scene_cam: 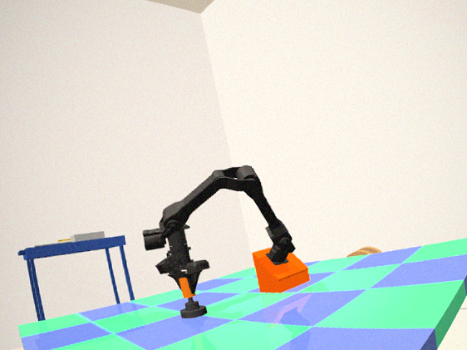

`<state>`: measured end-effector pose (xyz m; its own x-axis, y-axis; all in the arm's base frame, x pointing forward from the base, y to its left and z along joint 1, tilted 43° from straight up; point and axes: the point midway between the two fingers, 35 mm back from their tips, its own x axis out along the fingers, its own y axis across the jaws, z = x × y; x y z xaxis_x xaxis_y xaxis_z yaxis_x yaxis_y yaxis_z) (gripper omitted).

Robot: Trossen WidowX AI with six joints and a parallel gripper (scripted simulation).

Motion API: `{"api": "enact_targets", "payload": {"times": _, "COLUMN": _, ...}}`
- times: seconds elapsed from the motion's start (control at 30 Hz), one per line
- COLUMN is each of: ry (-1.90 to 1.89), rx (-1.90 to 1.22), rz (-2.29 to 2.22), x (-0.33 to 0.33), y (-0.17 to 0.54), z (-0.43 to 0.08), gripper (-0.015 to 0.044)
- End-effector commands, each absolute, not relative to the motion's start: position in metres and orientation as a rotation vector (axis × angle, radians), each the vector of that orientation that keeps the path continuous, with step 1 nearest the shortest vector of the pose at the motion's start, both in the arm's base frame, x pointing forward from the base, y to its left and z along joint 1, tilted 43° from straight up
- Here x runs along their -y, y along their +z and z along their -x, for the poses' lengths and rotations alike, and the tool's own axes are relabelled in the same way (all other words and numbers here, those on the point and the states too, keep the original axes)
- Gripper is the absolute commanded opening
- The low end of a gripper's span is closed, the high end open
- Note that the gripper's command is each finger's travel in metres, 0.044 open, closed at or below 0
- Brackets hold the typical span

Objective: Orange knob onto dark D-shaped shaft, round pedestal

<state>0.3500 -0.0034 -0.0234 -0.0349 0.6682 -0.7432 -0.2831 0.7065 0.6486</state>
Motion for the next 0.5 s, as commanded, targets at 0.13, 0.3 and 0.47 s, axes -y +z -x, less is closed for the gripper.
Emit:
{"api": "enact_targets", "payload": {"times": 0.13, "ry": 0.798, "rx": -1.403, "rz": -0.338, "x": 0.0023, "y": -0.0233, "z": -0.3483, "gripper": 0.0}}
{"api": "enact_targets", "payload": {"times": 0.3, "ry": 0.798, "rx": -1.403, "rz": -0.338, "x": 0.0028, "y": -0.021, "z": -0.3493, "gripper": 0.0}}
{"api": "enact_targets", "payload": {"times": 0.47, "ry": 0.798, "rx": -1.403, "rz": -0.338, "x": 0.0019, "y": -0.0216, "z": -0.35, "gripper": 0.0}}
